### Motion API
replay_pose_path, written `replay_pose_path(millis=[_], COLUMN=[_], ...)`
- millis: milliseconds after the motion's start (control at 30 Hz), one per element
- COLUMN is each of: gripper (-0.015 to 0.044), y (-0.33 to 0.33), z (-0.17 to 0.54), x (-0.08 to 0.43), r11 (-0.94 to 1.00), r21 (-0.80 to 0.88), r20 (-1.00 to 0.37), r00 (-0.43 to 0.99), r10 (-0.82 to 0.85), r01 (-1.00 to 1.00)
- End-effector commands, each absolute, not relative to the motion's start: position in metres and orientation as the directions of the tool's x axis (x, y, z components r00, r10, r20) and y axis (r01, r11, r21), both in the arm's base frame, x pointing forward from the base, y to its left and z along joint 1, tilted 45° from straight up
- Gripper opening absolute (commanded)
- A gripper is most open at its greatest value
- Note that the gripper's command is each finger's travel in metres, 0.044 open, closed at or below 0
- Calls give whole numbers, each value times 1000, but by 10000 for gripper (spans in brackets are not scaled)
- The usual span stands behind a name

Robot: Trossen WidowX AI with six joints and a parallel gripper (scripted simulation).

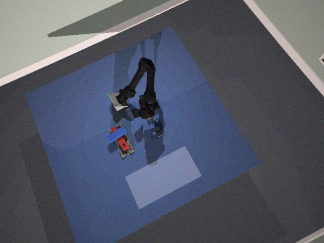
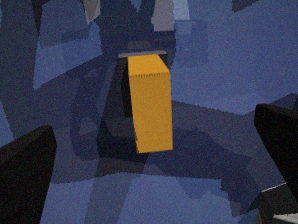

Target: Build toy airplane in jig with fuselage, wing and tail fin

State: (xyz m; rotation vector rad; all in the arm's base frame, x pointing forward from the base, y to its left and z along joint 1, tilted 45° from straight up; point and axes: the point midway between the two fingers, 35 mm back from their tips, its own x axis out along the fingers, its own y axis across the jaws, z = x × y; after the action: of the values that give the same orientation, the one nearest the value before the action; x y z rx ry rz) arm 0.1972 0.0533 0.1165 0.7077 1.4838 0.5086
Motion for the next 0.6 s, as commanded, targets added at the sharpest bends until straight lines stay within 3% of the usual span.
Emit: replay_pose_path(millis=[0,567], gripper=[440,440], y=[59,78], z=[111,92], x=[197,199], r11=[702,703], r21=[702,701], r20=[-710,-711], r00=[43,43], r10=[702,702], r01=[120,120])
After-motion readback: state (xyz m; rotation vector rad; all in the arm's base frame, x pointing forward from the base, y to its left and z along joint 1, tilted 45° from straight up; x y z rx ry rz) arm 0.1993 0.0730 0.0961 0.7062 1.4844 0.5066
